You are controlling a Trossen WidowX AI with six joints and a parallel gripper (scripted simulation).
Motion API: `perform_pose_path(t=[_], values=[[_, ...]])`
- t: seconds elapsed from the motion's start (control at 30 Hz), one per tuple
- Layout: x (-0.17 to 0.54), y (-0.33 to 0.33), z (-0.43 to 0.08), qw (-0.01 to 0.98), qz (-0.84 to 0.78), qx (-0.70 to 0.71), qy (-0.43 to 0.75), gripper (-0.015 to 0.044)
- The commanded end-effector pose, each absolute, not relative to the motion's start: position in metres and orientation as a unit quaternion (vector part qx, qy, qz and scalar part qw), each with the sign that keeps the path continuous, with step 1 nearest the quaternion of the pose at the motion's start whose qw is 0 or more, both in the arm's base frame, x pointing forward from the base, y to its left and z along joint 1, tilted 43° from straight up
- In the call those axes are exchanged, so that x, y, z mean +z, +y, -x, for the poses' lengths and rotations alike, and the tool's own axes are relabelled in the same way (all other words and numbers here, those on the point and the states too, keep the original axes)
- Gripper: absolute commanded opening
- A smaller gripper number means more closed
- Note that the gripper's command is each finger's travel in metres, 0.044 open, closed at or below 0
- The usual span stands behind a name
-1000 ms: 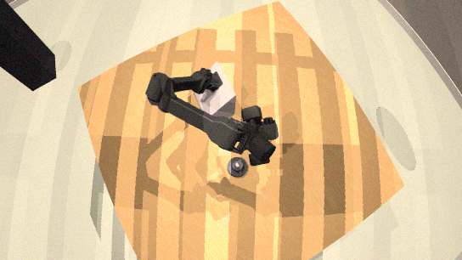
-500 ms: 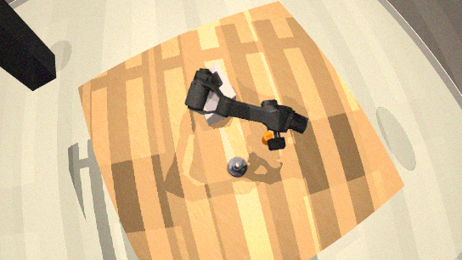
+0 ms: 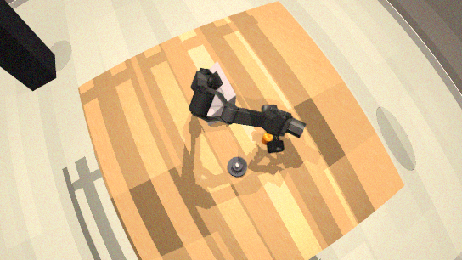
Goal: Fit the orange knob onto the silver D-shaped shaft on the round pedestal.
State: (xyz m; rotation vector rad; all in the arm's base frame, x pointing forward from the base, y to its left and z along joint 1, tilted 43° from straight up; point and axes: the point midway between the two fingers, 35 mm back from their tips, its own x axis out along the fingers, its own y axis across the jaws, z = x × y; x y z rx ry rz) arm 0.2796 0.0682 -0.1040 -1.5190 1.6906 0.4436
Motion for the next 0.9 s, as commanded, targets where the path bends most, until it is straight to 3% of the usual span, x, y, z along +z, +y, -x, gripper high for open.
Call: perform_pose_path(t=[0.0,0.87], values=[[-0.111,0.061,-0.278,0.397,0.602,0.175,0.671,0.044],[-0.139,0.036,-0.281,0.395,0.603,0.176,0.67,0.044]])
